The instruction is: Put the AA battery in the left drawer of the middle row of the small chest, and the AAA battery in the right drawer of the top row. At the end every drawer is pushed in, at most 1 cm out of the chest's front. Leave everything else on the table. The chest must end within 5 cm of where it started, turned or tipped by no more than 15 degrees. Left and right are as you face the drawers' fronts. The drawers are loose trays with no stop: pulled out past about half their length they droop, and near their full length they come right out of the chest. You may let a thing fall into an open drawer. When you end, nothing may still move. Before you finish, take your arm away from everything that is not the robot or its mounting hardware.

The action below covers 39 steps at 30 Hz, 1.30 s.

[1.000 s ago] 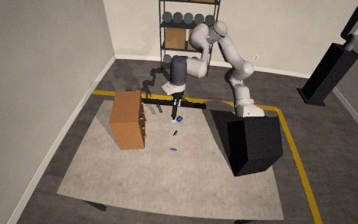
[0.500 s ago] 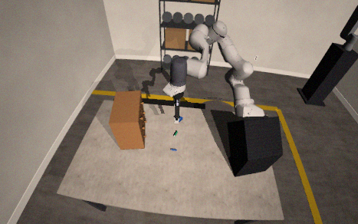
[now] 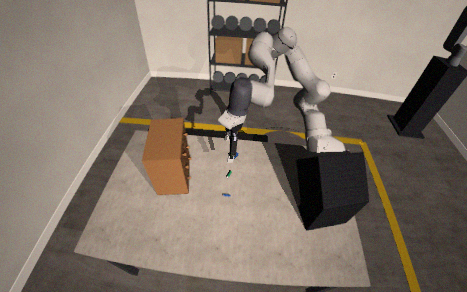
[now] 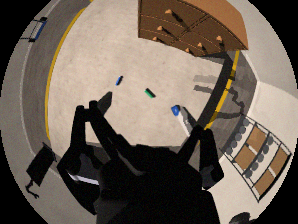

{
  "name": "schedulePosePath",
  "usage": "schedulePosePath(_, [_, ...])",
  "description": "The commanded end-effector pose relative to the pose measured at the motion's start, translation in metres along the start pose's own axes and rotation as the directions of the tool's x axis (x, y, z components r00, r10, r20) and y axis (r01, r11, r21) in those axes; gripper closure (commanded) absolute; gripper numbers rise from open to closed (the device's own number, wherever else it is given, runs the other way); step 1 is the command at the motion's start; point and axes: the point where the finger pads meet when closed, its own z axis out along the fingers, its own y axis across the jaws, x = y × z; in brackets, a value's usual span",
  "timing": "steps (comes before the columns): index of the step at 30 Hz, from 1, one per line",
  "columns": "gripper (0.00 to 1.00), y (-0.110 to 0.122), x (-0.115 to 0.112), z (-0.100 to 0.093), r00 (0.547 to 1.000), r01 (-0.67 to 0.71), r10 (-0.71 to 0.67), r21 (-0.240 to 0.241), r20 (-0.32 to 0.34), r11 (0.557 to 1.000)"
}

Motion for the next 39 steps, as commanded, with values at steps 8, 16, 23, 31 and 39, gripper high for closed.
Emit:
schedulePosePath(8, [0.00,-0.004,0.025,0.022,0.971,-0.023,0.026,0.017,-0.236,1.000])
schedulePosePath(16, [0.00,-0.004,0.045,0.046,0.894,-0.023,0.028,0.016,-0.447,1.000])
schedulePosePath(23, [0.00,-0.004,0.061,0.066,0.796,-0.023,0.028,0.016,-0.605,1.000])
schedulePosePath(31, [0.00,-0.004,0.072,0.081,0.708,-0.023,0.028,0.016,-0.705,1.000])
schedulePosePath(39, [0.00,-0.004,0.082,0.093,0.625,-0.023,0.027,0.016,-0.780,1.000])
